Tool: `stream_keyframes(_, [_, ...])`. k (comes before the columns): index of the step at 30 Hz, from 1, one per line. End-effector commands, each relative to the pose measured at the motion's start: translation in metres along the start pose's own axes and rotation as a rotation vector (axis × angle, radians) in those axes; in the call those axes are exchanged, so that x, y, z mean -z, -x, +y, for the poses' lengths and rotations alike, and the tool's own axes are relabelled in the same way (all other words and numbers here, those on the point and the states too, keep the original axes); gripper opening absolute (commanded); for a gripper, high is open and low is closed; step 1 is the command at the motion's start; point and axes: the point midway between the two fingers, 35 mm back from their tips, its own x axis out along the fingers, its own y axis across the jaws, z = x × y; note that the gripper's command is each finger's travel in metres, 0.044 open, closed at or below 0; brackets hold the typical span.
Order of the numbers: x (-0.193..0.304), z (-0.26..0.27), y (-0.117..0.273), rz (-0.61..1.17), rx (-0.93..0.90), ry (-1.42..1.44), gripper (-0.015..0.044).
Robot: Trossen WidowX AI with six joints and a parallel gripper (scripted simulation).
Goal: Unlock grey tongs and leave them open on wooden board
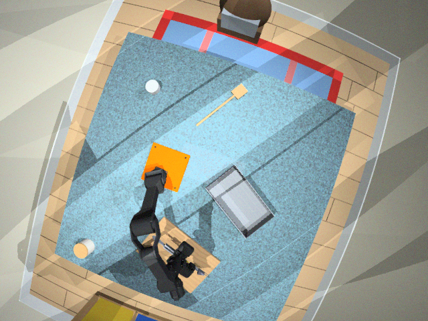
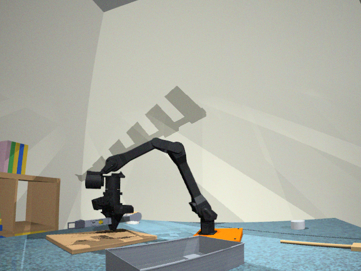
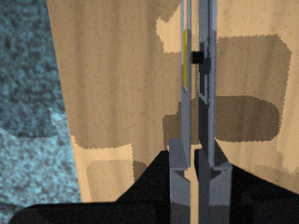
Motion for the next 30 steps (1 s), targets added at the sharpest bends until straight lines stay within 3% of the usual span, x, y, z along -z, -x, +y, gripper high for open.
stream_keyframes(1, [0.0,0.0,0.0,0.0,0.0,0.0,-0.0097])
stream_keyframes(21, [0.0,0.0,0.0,0.0,0.0,0.0,0.0427])
stream_keyframes(26, [-0.003,0.007,0.006,0.0,0.0,0.0,0.044])
stream_keyframes(30, [-0.012,0.046,0.036,-0.001,-0.003,-0.002,0.044])
